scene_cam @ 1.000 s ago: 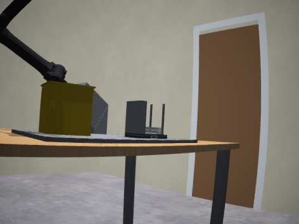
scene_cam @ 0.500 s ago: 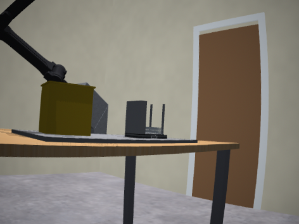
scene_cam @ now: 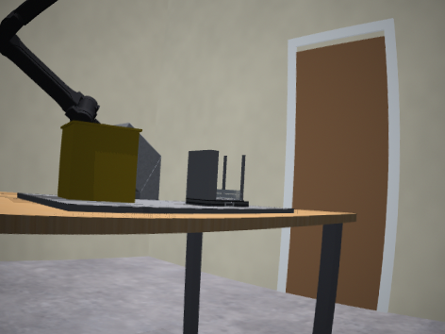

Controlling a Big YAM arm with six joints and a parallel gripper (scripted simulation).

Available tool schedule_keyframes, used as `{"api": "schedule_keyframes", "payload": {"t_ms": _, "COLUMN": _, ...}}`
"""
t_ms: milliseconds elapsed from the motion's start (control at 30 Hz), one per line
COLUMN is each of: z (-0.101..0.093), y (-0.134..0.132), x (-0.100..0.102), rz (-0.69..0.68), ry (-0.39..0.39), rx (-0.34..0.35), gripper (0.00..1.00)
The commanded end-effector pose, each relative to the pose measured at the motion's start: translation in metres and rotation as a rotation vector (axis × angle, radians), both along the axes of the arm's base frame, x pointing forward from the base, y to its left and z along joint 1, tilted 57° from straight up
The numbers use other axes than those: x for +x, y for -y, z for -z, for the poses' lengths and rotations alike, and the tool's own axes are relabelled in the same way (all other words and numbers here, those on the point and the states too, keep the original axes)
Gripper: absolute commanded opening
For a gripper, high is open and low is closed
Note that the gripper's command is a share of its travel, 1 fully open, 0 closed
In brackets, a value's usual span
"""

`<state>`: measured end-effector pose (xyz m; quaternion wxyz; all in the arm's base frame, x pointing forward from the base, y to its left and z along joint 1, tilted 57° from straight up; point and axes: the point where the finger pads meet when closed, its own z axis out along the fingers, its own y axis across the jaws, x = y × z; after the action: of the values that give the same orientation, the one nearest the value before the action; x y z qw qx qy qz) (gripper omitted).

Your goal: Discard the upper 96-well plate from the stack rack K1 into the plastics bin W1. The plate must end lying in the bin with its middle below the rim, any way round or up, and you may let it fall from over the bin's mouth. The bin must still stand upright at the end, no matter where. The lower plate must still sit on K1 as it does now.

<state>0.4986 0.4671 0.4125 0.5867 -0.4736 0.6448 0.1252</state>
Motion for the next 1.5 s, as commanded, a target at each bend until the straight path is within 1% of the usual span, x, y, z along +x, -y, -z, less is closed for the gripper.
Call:
{"api": "schedule_keyframes", "payload": {"t_ms": 0, "z": -0.015, "y": -0.016, "x": -0.003, "rz": -0.022, "ry": 0.023, "rx": -0.01, "gripper": 1.0}}
{"api": "schedule_keyframes", "payload": {"t_ms": 33, "z": 0.012, "y": -0.008, "x": 0.002, "rz": -0.012, "ry": 0.007, "rx": -0.023, "gripper": 1.0}}
{"api": "schedule_keyframes", "payload": {"t_ms": 67, "z": 0.015, "y": -0.002, "x": 0.009, "rz": -0.002, "ry": 0.011, "rx": -0.02, "gripper": 1.0}}
{"api": "schedule_keyframes", "payload": {"t_ms": 200, "z": 0.034, "y": 0.0, "x": 0.015, "rz": -0.001, "ry": 0.011, "rx": -0.019, "gripper": 1.0}}
{"api": "schedule_keyframes", "payload": {"t_ms": 267, "z": 0.034, "y": 0.001, "x": 0.015, "rz": 0.001, "ry": 0.011, "rx": -0.019, "gripper": 1.0}}
{"api": "schedule_keyframes", "payload": {"t_ms": 300, "z": 0.046, "y": 0.003, "x": 0.015, "rz": 0.018, "ry": -0.028, "rx": -0.065, "gripper": 1.0}}
{"api": "schedule_keyframes", "payload": {"t_ms": 367, "z": 0.046, "y": 0.003, "x": 0.015, "rz": 0.018, "ry": -0.028, "rx": -0.065, "gripper": 1.0}}
{"api": "schedule_keyframes", "payload": {"t_ms": 400, "z": 0.023, "y": -0.001, "x": 0.02, "rz": 0.029, "ry": -0.012, "rx": -0.059, "gripper": 1.0}}
{"api": "schedule_keyframes", "payload": {"t_ms": 467, "z": 0.033, "y": -0.018, "x": 0.005, "rz": 0.018, "ry": -0.046, "rx": -0.11, "gripper": 1.0}}
{"api": "schedule_keyframes", "payload": {"t_ms": 500, "z": 0.038, "y": -0.019, "x": 0.005, "rz": 0.028, "ry": -0.063, "rx": -0.134, "gripper": 1.0}}
{"api": "schedule_keyframes", "payload": {"t_ms": 533, "z": 0.042, "y": -0.018, "x": 0.006, "rz": 0.028, "ry": -0.063, "rx": -0.134, "gripper": 1.0}}
{"api": "schedule_keyframes", "payload": {"t_ms": 567, "z": 0.047, "y": -0.012, "x": 0.013, "rz": 0.041, "ry": -0.063, "rx": -0.134, "gripper": 1.0}}
{"api": "schedule_keyframes", "payload": {"t_ms": 600, "z": 0.074, "y": -0.002, "x": 0.016, "rz": 0.05, "ry": -0.081, "rx": -0.148, "gripper": 1.0}}
{"api": "schedule_keyframes", "payload": {"t_ms": 633, "z": 0.078, "y": 0.005, "x": 0.023, "rz": 0.061, "ry": -0.078, "rx": -0.143, "gripper": 1.0}}
{"api": "schedule_keyframes", "payload": {"t_ms": 733, "z": 0.093, "y": 0.007, "x": 0.026, "rz": 0.061, "ry": -0.079, "rx": -0.142, "gripper": 1.0}}
{"api": "schedule_keyframes", "payload": {"t_ms": 800, "z": 0.095, "y": 0.008, "x": 0.026, "rz": 0.062, "ry": -0.078, "rx": -0.143, "gripper": 1.0}}
{"api": "schedule_keyframes", "payload": {"t_ms": 833, "z": 0.107, "y": 0.012, "x": 0.025, "rz": 0.077, "ry": -0.116, "rx": -0.191, "gripper": 1.0}}
{"api": "schedule_keyframes", "payload": {"t_ms": 867, "z": 0.084, "y": 0.007, "x": 0.032, "rz": 0.09, "ry": -0.098, "rx": -0.185, "gripper": 1.0}}
{"api": "schedule_keyframes", "payload": {"t_ms": 933, "z": 0.084, "y": 0.007, "x": 0.032, "rz": 0.09, "ry": -0.098, "rx": -0.185, "gripper": 1.0}}
{"api": "schedule_keyframes", "payload": {"t_ms": 1033, "z": 0.099, "y": -0.011, "x": 0.015, "rz": 0.084, "ry": -0.143, "rx": -0.266, "gripper": 1.0}}
{"api": "schedule_keyframes", "payload": {"t_ms": 1100, "z": 0.108, "y": 0.0, "x": 0.025, "rz": 0.103, "ry": -0.146, "rx": -0.264, "gripper": 1.0}}
{"api": "schedule_keyframes", "payload": {"t_ms": 1133, "z": 0.134, "y": 0.011, "x": 0.027, "rz": 0.112, "ry": -0.161, "rx": -0.275, "gripper": 1.0}}
{"api": "schedule_keyframes", "payload": {"t_ms": 1167, "z": 0.139, "y": 0.017, "x": 0.031, "rz": 0.119, "ry": -0.162, "rx": -0.274, "gripper": 1.0}}
{"api": "schedule_keyframes", "payload": {"t_ms": 1267, "z": 0.154, "y": 0.019, "x": 0.032, "rz": 0.117, "ry": -0.162, "rx": -0.273, "gripper": 1.0}}
{"api": "schedule_keyframes", "payload": {"t_ms": 1300, "z": 0.155, "y": 0.02, "x": 0.032, "rz": 0.117, "ry": -0.162, "rx": -0.273, "gripper": 1.0}}
{"api": "schedule_keyframes", "payload": {"t_ms": 1333, "z": 0.166, "y": 0.025, "x": 0.029, "rz": 0.131, "ry": -0.198, "rx": -0.324, "gripper": 1.0}}
{"api": "schedule_keyframes", "payload": {"t_ms": 1367, "z": 0.143, "y": 0.018, "x": 0.038, "rz": 0.144, "ry": -0.179, "rx": -0.317, "gripper": 1.0}}
{"api": "schedule_keyframes", "payload": {"t_ms": 1400, "z": 0.148, "y": 0.017, "x": 0.036, "rz": 0.149, "ry": -0.194, "rx": -0.345, "gripper": 1.0}}
{"api": "schedule_keyframes", "payload": {"t_ms": 1433, "z": 0.153, "y": 0.01, "x": 0.029, "rz": 0.142, "ry": -0.206, "rx": -0.374, "gripper": 1.0}}
{"api": "schedule_keyframes", "payload": {"t_ms": 1467, "z": 0.153, "y": 0.01, "x": 0.029, "rz": 0.142, "ry": -0.206, "rx": -0.374, "gripper": 1.0}}
